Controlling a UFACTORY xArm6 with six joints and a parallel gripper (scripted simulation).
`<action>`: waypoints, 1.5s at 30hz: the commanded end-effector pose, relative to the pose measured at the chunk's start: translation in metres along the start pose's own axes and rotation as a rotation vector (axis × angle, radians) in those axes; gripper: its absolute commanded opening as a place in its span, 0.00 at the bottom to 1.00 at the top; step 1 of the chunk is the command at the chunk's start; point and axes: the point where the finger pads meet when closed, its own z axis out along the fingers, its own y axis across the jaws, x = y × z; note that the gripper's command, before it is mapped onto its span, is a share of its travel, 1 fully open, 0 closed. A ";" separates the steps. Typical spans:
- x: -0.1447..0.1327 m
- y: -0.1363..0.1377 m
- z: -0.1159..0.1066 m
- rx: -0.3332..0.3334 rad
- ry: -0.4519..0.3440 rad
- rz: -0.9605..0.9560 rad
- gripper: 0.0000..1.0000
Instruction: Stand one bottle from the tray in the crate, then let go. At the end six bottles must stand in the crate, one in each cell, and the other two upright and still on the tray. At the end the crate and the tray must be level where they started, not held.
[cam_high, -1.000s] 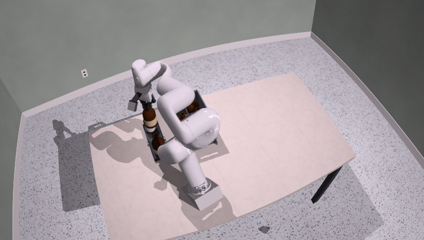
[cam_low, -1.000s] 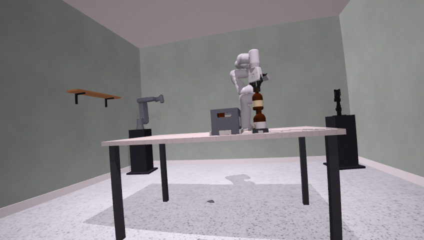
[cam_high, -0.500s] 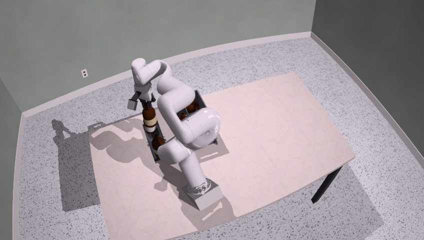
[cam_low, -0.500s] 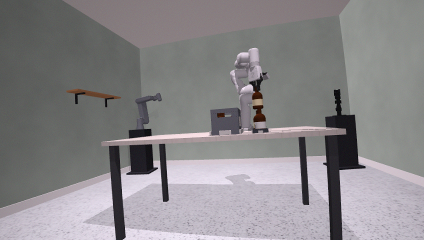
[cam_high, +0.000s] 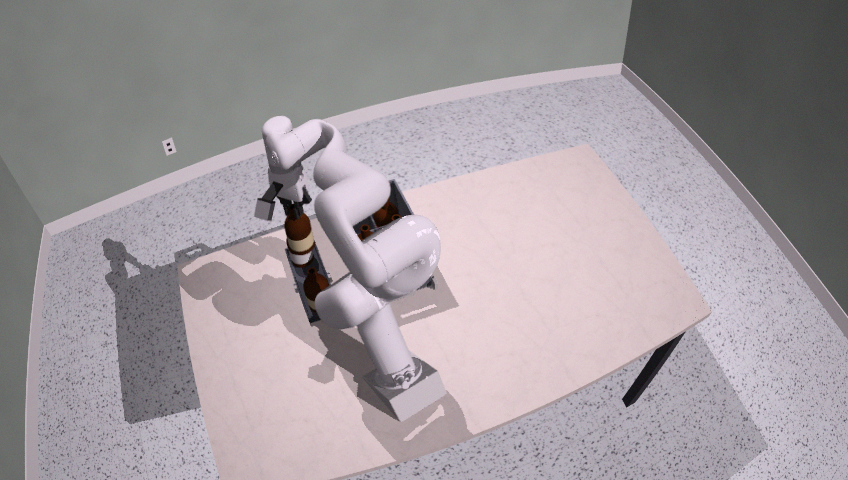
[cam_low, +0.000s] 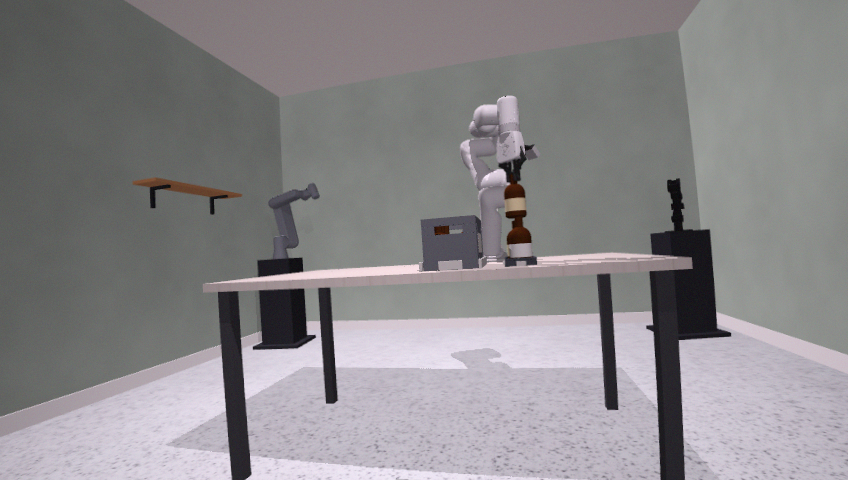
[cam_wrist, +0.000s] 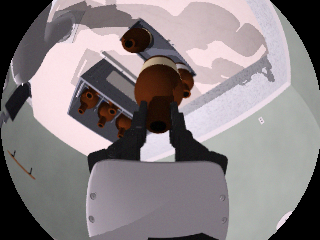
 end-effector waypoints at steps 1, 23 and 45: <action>0.000 0.001 -0.001 -0.004 -0.002 0.000 0.00; 0.000 0.001 -0.016 -0.004 -0.002 0.000 0.00; 0.000 0.000 -0.023 -0.004 -0.002 0.000 0.00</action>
